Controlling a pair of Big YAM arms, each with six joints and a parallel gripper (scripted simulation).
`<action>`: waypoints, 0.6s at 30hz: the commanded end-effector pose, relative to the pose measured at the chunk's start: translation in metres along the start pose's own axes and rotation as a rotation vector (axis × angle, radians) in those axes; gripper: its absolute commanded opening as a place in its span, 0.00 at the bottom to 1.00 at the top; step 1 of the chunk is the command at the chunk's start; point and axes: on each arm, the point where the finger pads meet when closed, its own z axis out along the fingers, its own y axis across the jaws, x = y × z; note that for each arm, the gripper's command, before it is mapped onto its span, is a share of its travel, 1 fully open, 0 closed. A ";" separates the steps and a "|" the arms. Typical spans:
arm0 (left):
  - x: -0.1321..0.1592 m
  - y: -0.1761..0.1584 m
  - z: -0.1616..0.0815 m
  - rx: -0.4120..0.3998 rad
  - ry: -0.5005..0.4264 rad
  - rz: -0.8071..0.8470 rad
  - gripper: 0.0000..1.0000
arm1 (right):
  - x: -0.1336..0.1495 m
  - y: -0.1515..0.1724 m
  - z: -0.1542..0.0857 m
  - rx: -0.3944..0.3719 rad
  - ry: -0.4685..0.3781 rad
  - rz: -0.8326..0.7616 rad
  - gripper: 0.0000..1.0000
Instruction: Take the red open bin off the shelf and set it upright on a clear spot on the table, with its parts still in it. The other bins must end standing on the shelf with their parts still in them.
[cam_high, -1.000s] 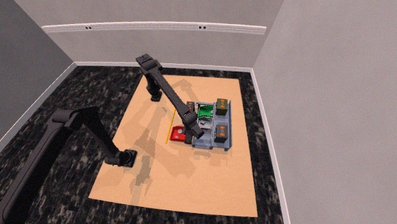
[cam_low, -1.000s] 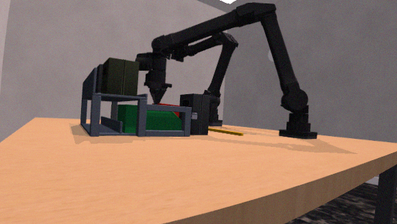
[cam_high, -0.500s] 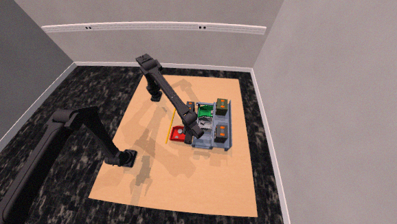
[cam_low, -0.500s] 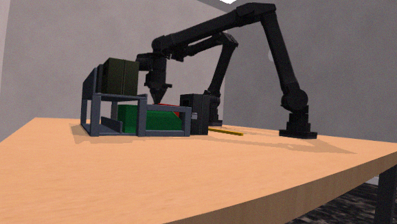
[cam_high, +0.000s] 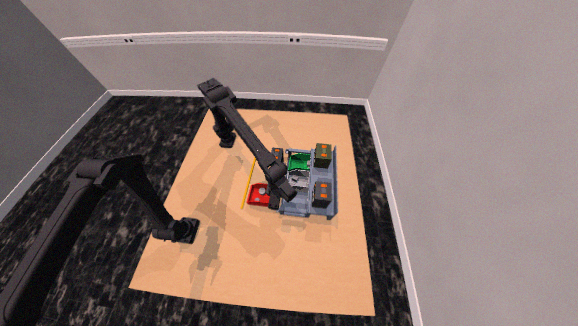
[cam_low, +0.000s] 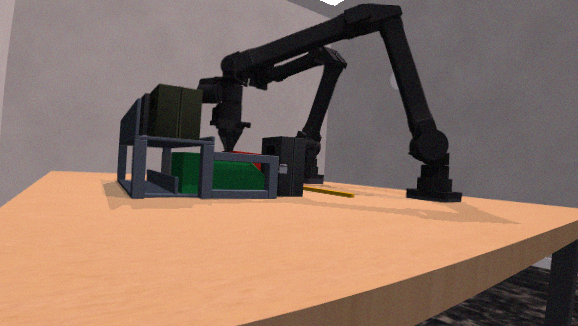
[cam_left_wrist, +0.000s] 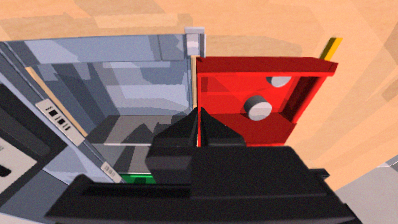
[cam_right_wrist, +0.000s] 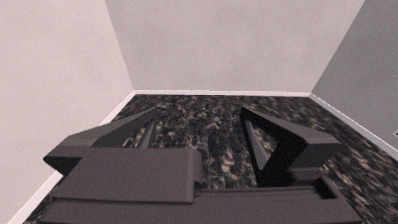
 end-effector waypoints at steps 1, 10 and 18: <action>-0.005 0.005 -0.036 -0.050 -0.053 -0.010 0.00 | -0.013 -0.006 -0.008 0.007 -0.016 0.016 1.00; -0.004 0.005 -0.034 -0.047 -0.050 -0.011 0.00 | -0.013 -0.006 -0.008 0.007 -0.016 0.016 1.00; -0.003 0.004 -0.032 -0.045 -0.048 -0.011 0.00 | -0.013 -0.006 -0.008 0.007 -0.016 0.016 1.00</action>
